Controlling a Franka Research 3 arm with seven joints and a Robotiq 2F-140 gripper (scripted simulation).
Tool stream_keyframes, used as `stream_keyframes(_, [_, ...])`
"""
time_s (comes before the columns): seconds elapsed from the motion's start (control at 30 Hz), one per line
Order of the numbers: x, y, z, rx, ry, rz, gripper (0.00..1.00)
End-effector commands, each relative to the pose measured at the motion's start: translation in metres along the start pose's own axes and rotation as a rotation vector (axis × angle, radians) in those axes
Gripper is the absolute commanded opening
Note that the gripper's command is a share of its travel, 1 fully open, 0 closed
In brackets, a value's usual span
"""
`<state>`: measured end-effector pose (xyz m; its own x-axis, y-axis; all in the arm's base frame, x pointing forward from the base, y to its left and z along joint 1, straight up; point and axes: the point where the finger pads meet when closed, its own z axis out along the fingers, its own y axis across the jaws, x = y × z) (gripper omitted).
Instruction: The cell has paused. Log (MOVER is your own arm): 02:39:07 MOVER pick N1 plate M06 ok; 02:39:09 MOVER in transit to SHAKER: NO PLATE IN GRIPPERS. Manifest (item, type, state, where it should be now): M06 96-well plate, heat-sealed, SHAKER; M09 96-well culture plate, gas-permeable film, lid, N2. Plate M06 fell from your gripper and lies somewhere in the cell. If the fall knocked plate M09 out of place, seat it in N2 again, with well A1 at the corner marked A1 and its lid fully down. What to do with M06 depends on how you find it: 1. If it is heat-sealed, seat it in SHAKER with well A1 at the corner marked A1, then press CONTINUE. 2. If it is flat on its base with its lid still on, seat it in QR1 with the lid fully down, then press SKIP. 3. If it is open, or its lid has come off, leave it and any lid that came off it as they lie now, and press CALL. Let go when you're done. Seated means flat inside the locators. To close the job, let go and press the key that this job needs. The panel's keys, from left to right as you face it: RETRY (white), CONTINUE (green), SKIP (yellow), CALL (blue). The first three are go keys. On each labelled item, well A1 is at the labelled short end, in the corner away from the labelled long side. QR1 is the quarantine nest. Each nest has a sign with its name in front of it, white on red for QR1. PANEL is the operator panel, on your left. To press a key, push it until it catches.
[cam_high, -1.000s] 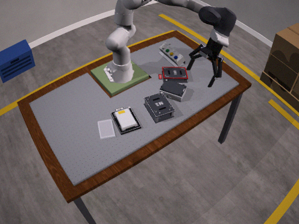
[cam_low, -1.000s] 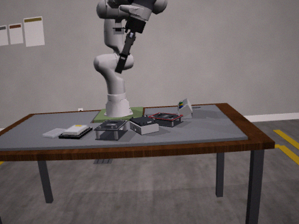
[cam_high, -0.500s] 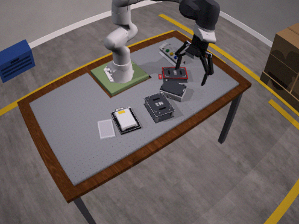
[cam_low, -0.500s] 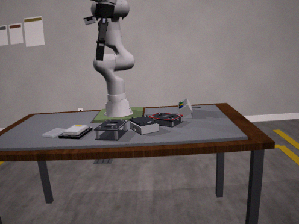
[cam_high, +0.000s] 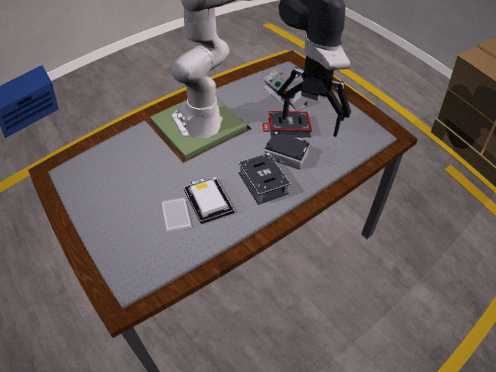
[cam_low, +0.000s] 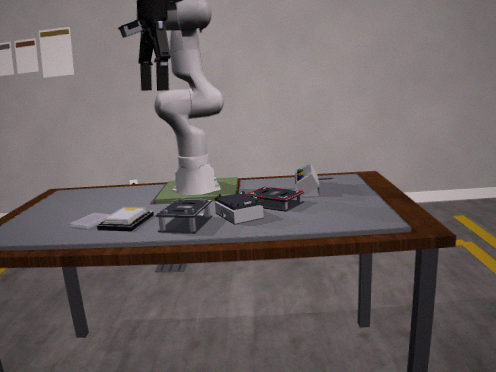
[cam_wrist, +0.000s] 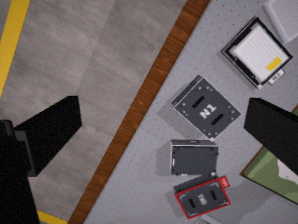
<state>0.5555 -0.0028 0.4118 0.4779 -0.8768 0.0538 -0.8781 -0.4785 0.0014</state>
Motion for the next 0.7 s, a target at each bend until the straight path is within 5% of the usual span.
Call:
stream_keyframes(0.0, [-0.003,-0.001,-0.001,0.006,-0.043,-0.233,1.0])
stream_keyframes(0.33, [0.002,0.002,0.001,0.008,-0.051,-0.293,1.0])
stream_keyframes(0.67, [0.031,0.023,0.021,0.003,-0.04,-0.343,1.0])
